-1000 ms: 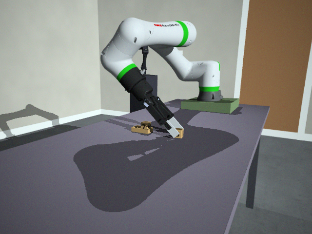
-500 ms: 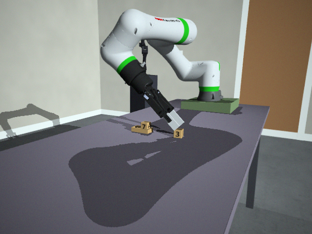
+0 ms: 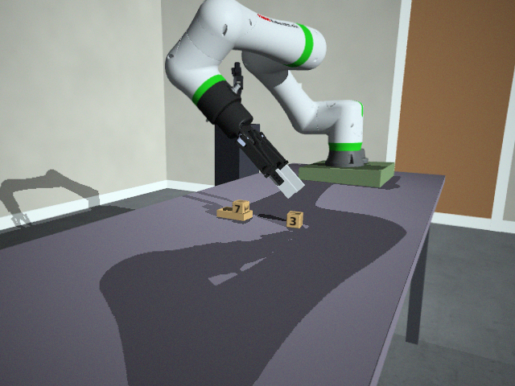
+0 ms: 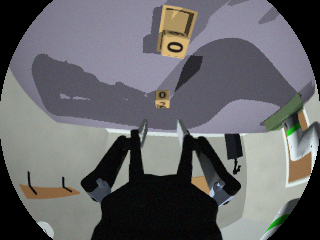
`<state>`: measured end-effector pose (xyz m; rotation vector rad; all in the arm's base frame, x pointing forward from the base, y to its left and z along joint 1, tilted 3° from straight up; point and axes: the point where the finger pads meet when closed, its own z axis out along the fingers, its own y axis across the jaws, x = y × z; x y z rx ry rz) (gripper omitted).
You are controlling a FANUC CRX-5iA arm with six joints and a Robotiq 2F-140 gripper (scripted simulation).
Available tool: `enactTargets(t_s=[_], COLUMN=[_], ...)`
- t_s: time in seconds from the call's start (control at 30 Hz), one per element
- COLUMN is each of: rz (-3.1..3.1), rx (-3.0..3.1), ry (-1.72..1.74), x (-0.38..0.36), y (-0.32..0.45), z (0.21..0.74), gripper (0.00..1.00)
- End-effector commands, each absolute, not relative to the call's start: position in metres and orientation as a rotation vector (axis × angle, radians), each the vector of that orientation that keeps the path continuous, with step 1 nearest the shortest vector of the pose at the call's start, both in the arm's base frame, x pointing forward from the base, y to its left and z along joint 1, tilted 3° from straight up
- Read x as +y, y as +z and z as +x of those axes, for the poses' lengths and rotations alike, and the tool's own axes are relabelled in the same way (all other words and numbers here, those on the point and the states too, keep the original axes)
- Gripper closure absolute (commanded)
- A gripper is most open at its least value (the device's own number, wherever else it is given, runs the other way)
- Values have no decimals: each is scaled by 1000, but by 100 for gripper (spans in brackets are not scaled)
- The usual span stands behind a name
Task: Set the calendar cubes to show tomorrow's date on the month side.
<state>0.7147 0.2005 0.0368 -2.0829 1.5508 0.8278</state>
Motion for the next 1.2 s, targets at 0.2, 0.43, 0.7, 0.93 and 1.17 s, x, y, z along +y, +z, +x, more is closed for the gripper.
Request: enactTargets(t_s=[0.2, 0.43, 0.7, 0.93, 1.17], rz=[-2087, -2211, -2264, -2340, -2421], rx=[1554, 1649, 1680, 1742, 1792], ry=[823, 658, 571, 454, 295], x=[201, 203, 206, 207, 209], y=[38, 37, 42, 40, 43], z=[715, 713, 713, 711, 712], gripper=[53, 53, 53, 53, 53])
